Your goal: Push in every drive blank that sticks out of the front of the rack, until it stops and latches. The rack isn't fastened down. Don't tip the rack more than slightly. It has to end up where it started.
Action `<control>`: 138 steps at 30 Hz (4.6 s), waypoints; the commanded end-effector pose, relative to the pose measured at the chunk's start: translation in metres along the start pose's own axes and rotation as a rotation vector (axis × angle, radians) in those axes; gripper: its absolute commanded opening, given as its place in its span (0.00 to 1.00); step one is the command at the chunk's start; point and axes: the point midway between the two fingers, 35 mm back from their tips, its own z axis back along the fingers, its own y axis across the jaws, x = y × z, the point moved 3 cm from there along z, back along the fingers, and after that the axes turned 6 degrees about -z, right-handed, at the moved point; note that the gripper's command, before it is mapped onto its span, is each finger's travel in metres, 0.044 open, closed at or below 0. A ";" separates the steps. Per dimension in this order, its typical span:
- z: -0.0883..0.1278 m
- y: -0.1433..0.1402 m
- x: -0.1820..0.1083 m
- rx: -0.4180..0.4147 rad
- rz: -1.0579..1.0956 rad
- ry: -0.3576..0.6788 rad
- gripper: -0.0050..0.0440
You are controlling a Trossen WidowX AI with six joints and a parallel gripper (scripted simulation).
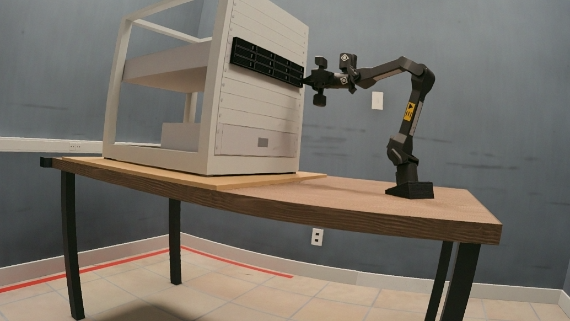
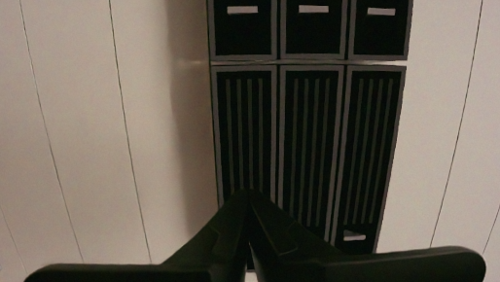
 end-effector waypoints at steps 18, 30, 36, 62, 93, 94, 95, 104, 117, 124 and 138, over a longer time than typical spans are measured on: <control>-0.001 -0.012 0.000 -0.027 0.010 0.003 0.00; -0.003 -0.012 0.000 -0.027 0.010 0.003 0.00; -0.003 -0.012 0.000 -0.027 0.010 0.003 0.00; -0.006 -0.012 0.000 -0.027 0.010 0.003 0.00; -0.009 -0.012 0.000 -0.027 0.010 0.003 0.00; -0.009 -0.012 0.000 -0.027 0.010 0.003 0.00; -0.009 -0.012 0.000 -0.027 0.010 0.003 0.00; -0.009 -0.012 0.000 -0.027 0.010 0.003 0.00; -0.012 -0.012 0.000 -0.027 0.010 0.003 0.00; -0.012 -0.012 0.000 -0.027 0.010 0.003 0.00; -0.012 -0.012 0.000 -0.027 0.010 0.003 0.00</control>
